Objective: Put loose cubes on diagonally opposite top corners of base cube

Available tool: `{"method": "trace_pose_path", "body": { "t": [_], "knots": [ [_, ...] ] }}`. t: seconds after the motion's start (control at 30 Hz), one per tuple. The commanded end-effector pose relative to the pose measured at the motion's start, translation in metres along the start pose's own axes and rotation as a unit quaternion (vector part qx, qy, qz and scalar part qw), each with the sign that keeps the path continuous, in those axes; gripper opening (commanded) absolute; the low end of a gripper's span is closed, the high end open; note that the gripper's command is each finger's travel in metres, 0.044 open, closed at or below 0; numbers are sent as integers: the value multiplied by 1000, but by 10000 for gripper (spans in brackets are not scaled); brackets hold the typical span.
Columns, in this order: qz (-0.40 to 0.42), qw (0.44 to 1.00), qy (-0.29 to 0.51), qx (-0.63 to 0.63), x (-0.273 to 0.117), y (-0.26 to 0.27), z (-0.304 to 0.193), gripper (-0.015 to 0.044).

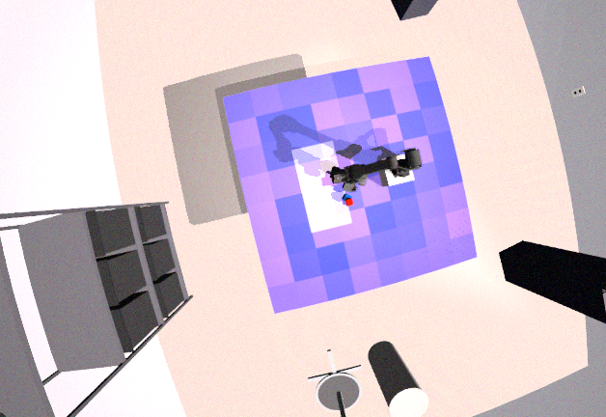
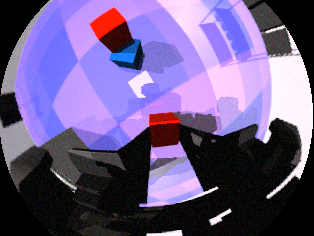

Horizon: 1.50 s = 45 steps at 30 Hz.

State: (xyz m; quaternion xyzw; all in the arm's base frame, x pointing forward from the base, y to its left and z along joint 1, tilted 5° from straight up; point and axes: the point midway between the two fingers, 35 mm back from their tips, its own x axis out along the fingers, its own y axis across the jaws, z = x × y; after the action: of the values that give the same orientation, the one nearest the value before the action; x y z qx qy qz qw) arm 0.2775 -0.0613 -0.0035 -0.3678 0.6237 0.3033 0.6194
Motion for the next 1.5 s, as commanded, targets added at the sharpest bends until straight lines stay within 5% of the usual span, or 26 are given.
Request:
{"method": "trace_pose_path", "body": {
  "t": [0.0,0.67,1.47],
  "knots": [
    [-2,1000,-1,2,-15,-2,1,105],
    [-2,1000,-1,2,-75,3,-2,105],
    [-1,989,-4,-145,-70,19,60,105]
  ]
}}
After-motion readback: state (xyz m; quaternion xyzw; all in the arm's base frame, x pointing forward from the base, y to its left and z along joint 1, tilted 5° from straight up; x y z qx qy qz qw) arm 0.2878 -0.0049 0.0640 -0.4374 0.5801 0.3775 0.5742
